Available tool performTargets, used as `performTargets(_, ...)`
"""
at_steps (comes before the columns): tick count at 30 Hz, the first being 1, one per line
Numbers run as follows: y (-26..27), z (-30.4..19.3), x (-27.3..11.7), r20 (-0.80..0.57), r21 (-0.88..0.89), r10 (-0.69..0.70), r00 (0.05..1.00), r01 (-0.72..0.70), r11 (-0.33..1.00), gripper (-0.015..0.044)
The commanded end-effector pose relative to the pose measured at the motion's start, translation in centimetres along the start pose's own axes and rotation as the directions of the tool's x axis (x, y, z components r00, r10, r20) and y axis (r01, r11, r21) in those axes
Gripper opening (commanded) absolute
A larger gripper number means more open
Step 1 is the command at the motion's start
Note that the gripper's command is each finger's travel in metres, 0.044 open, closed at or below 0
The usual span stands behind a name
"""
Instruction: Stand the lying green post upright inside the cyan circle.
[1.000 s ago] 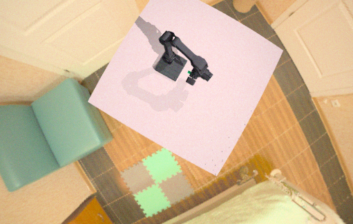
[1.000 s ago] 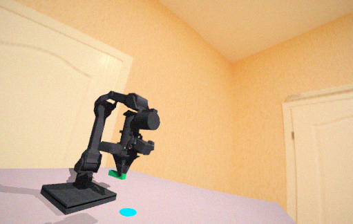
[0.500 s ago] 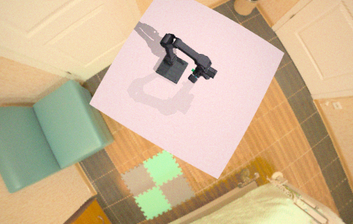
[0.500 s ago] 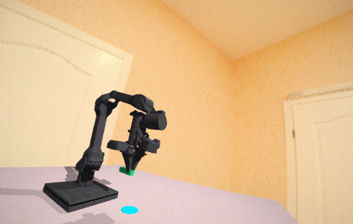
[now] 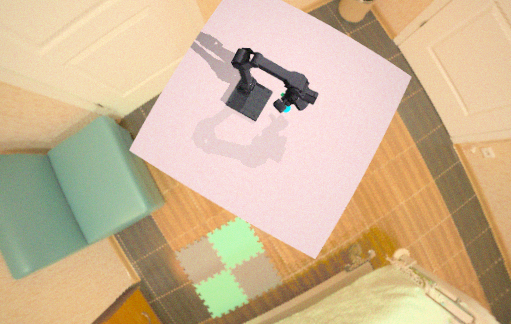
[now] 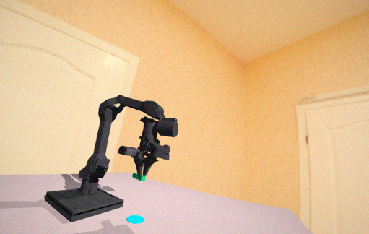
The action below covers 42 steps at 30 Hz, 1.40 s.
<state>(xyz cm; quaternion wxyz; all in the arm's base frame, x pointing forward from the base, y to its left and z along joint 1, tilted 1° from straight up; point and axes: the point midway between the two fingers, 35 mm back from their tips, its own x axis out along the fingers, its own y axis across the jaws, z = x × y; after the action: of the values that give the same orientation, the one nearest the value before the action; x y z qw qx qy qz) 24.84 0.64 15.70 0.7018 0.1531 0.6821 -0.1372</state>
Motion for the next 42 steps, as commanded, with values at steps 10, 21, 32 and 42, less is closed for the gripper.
performTargets(10,0.8,-0.3,0.1,0.033,0.037,-0.014,0.999,0.013,0.999,0.0023)
performTargets(21,1.0,0.1,0.7,0.109,-0.003,-0.038,0.993,0.039,0.999,0.0023)
performTargets(32,1.3,0.5,1.2,0.186,-0.038,-0.056,0.981,0.064,0.997,0.0023)
performTargets(42,1.6,0.8,1.5,0.255,-0.064,-0.068,0.964,0.088,0.994,0.0023)
